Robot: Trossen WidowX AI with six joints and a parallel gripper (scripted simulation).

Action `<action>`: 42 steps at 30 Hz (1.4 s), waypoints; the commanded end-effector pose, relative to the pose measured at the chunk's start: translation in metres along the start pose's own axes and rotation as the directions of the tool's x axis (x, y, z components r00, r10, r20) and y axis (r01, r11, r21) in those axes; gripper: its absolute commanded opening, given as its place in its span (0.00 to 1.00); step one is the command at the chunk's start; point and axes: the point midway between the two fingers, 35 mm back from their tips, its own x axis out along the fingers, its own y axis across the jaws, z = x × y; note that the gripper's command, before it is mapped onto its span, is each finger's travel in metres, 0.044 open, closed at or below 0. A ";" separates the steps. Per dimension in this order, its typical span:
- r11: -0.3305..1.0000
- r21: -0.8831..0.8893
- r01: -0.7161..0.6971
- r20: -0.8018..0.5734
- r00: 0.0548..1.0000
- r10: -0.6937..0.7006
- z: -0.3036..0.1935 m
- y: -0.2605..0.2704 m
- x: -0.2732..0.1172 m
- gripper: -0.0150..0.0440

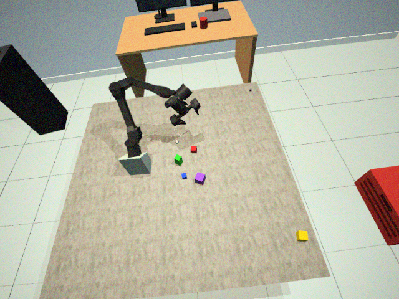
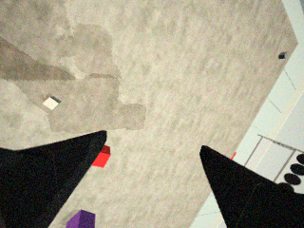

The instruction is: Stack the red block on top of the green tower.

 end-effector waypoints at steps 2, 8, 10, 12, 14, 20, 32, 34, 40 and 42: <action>0.931 0.361 -0.061 -0.031 0.997 0.077 -0.025 0.008 0.010 1.00; 0.700 0.709 -0.082 -0.047 0.986 0.163 -0.050 0.020 0.018 1.00; 0.594 0.801 -0.076 -0.049 0.980 0.191 -0.058 0.024 0.021 1.00; 0.480 0.875 -0.065 -0.049 0.974 0.222 -0.065 0.028 0.024 1.00; 0.356 0.933 -0.047 -0.047 0.967 0.252 -0.072 0.032 0.027 1.00; -0.035 0.998 0.048 -0.033 0.939 0.341 -0.093 0.045 0.034 1.00; -0.369 0.912 0.178 -0.008 0.909 0.418 -0.111 0.058 0.041 1.00; -0.369 0.912 0.178 -0.008 0.909 0.418 -0.111 0.058 0.041 1.00; -0.369 0.912 0.178 -0.008 0.909 0.418 -0.112 0.065 0.059 1.00; -0.370 0.912 0.177 -0.007 0.909 0.417 -0.111 0.072 0.072 1.00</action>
